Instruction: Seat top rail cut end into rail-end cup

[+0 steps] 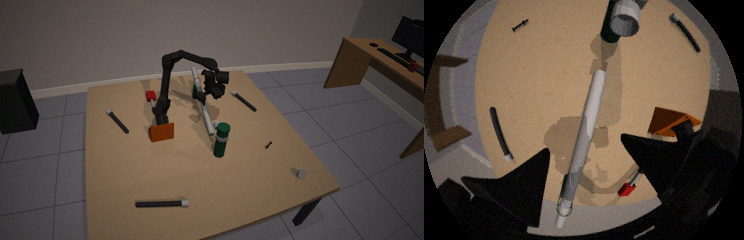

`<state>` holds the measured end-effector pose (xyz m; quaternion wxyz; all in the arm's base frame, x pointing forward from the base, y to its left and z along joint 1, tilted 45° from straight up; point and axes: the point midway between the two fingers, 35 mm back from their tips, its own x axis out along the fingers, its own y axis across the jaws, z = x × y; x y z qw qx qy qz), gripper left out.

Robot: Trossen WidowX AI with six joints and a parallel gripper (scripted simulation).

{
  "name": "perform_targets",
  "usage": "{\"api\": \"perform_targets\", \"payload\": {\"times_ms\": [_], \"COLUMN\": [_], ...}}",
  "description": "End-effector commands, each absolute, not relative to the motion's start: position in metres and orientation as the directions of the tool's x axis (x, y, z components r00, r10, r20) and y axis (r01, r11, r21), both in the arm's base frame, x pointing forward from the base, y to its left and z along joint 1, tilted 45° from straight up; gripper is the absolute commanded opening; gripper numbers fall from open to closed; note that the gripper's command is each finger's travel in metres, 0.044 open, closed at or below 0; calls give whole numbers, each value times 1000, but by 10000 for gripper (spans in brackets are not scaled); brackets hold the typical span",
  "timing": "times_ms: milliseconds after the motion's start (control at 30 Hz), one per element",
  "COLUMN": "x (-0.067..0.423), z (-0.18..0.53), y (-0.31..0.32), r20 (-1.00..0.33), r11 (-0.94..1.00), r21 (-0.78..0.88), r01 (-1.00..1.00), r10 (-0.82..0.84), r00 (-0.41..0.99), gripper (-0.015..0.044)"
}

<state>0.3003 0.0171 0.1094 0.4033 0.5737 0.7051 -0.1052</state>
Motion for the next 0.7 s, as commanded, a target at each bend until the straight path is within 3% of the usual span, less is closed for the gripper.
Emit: {"api": "perform_targets", "payload": {"times_ms": [0, 667], "x": [299, 294], "z": [95, 70], "y": [37, 61], "r20": [-716, -714], "r11": [147, 147], "r21": [-53, -51], "r01": [988, 988], "r10": [684, 686], "r00": [-140, -138], "gripper": [440, 440]}}
